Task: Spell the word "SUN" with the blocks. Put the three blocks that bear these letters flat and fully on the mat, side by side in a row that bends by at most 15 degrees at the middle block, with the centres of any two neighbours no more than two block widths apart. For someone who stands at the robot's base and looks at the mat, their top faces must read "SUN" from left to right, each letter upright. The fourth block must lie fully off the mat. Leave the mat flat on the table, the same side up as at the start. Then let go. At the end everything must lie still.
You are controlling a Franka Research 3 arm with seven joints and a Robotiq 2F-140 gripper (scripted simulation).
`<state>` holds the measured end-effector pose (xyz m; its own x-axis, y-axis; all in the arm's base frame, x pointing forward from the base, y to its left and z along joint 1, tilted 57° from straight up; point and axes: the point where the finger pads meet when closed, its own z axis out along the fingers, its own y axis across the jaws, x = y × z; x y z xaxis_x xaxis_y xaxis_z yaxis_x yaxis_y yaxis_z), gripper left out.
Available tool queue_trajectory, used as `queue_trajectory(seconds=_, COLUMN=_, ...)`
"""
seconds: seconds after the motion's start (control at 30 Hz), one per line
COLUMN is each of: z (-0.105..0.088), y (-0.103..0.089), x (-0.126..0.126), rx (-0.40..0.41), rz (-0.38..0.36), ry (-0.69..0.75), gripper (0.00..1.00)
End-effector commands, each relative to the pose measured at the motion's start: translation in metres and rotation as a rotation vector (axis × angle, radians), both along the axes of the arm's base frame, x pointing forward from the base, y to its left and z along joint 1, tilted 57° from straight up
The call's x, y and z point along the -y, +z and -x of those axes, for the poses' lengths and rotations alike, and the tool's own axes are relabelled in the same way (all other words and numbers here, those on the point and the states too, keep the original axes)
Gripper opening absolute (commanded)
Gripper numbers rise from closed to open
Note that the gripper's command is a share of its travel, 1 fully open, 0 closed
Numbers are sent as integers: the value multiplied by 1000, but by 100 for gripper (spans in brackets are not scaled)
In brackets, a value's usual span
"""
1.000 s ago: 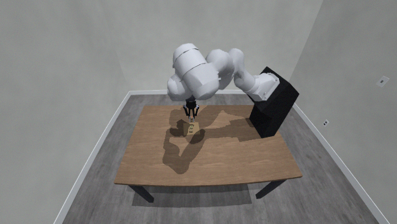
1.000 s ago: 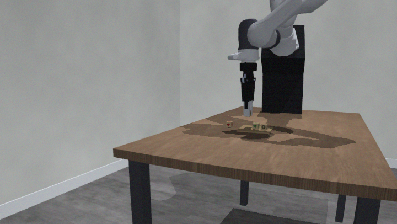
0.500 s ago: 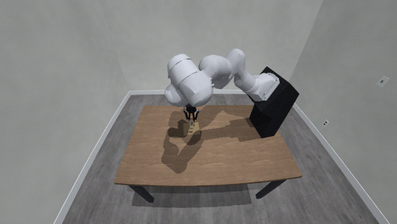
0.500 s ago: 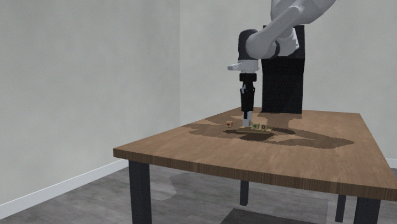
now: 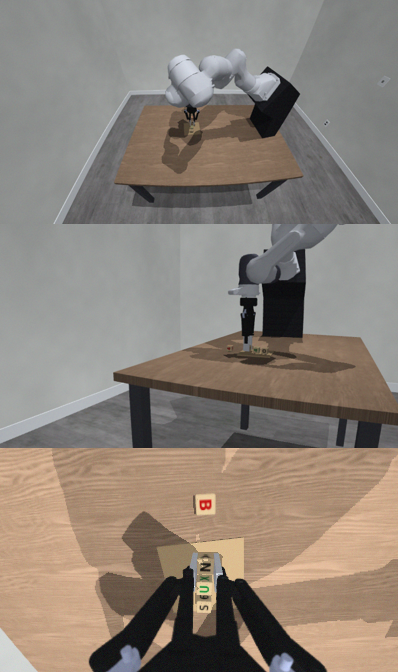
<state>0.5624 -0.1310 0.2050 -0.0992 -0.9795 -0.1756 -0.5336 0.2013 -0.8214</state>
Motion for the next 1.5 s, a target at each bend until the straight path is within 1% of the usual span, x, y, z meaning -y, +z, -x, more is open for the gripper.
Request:
queue_trajectory(seconds=0.0, z=-1, y=0, x=-1, rx=2, rz=6, ry=5, gripper=13)
queue_trajectory(seconds=1.47, z=-2, y=1, x=0, rx=2, rz=7, ry=6, gripper=13)
